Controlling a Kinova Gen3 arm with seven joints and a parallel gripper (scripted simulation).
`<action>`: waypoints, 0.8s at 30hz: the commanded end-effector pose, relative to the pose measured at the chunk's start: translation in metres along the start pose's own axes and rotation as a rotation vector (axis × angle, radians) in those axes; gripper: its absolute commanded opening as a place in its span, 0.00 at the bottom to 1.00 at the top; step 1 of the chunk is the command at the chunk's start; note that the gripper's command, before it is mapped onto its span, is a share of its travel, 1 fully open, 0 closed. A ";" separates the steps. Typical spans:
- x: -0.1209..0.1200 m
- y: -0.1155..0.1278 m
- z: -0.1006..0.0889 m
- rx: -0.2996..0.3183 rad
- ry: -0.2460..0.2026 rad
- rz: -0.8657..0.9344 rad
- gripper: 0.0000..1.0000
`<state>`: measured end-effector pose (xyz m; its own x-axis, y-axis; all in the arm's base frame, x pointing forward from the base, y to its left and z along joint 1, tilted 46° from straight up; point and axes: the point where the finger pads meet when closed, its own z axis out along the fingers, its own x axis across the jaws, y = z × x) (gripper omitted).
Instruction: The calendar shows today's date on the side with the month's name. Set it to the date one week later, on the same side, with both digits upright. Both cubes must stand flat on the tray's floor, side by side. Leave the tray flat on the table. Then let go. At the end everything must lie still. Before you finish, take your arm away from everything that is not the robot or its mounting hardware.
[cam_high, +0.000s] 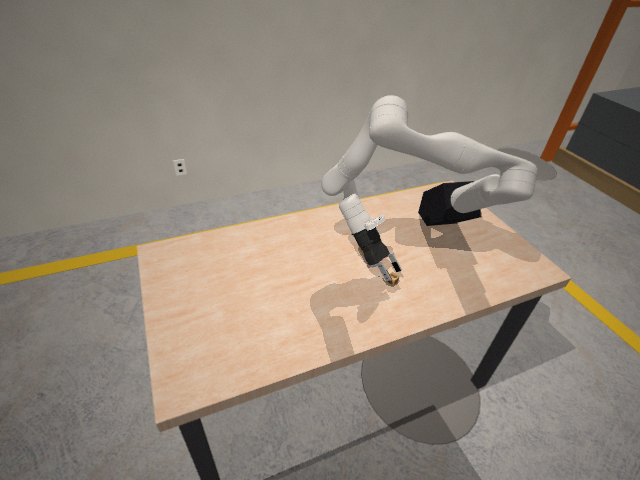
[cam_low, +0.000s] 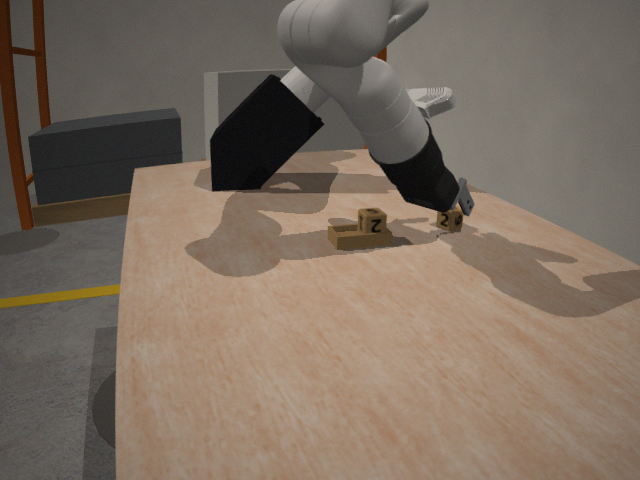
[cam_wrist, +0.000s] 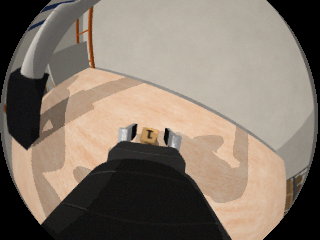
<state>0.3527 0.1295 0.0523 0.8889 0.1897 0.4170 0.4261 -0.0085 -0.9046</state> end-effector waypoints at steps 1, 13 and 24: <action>0.001 -0.013 -0.016 -0.005 0.003 0.006 1.00; 0.000 -0.030 -0.033 -0.003 0.004 0.008 1.00; 0.001 -0.032 -0.034 -0.037 0.004 0.005 1.00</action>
<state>0.3448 0.0999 0.0835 0.8892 0.1883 0.4169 0.4276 -0.0181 -0.9038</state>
